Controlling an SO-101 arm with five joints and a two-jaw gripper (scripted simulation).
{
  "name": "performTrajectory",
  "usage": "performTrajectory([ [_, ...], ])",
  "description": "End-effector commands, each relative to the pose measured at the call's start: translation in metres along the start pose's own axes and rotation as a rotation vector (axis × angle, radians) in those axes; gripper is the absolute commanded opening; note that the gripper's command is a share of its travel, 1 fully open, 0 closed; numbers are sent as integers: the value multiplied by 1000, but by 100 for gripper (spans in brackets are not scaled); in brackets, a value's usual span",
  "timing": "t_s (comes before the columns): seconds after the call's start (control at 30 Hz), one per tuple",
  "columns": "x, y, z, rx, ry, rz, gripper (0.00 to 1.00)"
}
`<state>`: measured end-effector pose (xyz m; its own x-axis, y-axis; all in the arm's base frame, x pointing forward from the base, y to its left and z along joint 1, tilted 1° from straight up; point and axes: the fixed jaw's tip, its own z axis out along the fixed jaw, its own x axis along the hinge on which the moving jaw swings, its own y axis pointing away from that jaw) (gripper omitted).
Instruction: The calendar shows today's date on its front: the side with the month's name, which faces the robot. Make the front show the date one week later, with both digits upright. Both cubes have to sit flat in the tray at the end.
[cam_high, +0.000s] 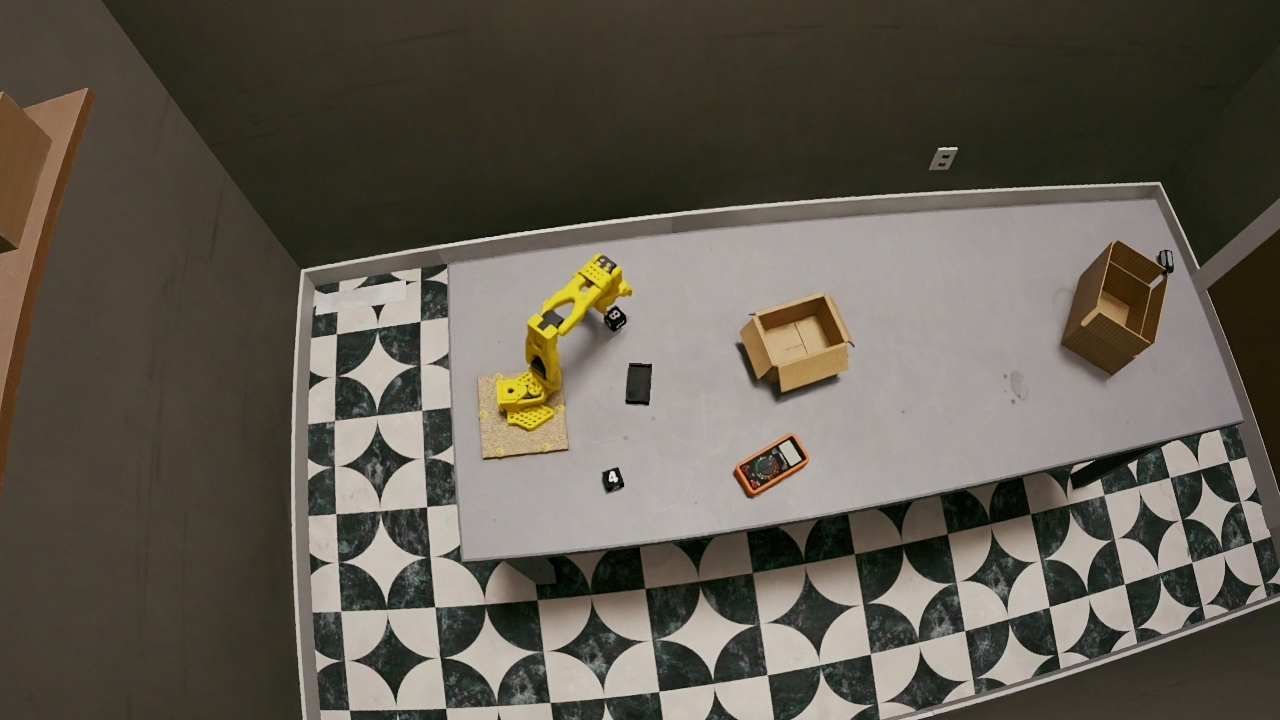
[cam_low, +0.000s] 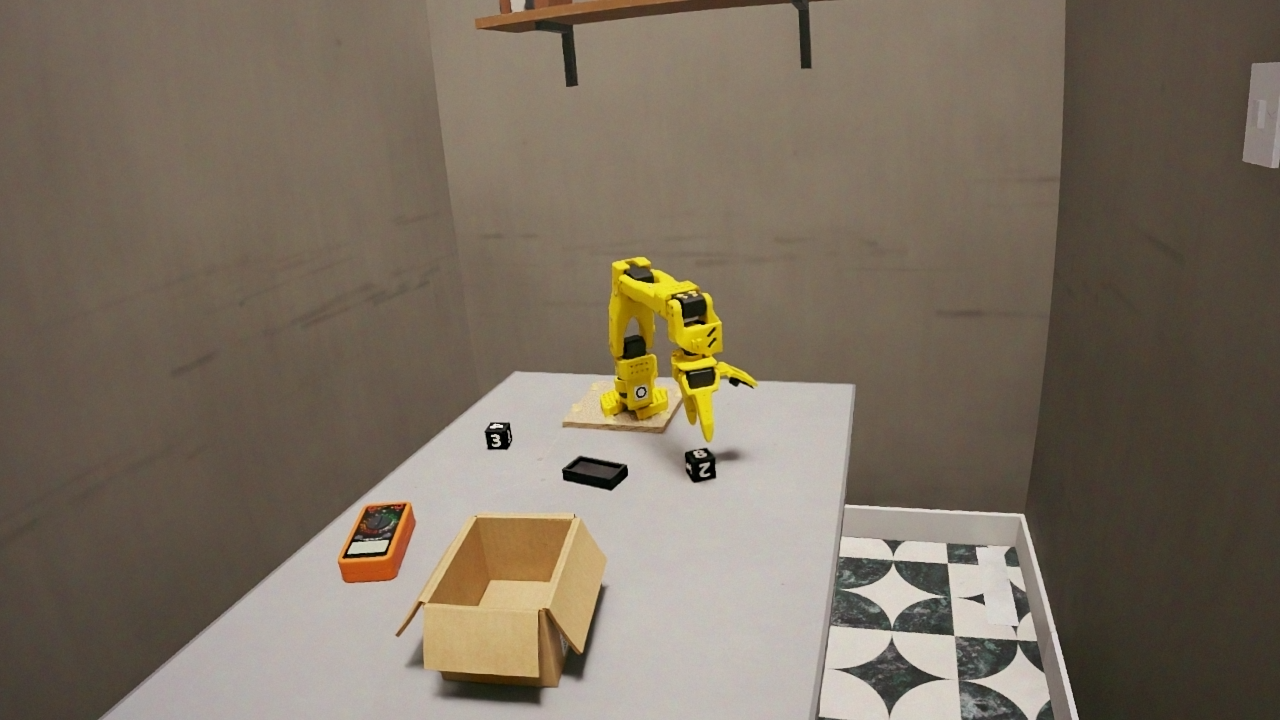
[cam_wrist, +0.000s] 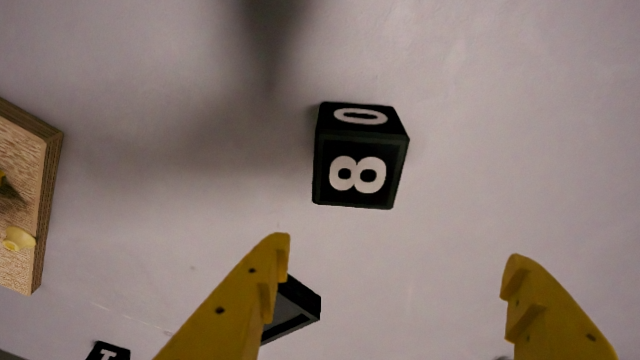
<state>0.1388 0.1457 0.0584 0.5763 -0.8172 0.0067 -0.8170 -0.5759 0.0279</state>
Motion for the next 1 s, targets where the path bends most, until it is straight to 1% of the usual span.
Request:
performTrajectory([
  [0.0, -2, 0, -4, 14, -4, -17, 36],
  [0.43, -2, 0, -4, 14, -4, -17, 36],
  [0.57, -2, -1, -7, 32, -7, -17, 36],
  [0.7, -3, -4, -18, 94, -19, -17, 36],
  [0.8, -3, -6, -32, 170, -34, -17, 35],
  [0.9, -3, -8, -48, 260, -51, -17, 35],
  [0.97, -3, -8, -48, 260, -51, -17, 35],
])
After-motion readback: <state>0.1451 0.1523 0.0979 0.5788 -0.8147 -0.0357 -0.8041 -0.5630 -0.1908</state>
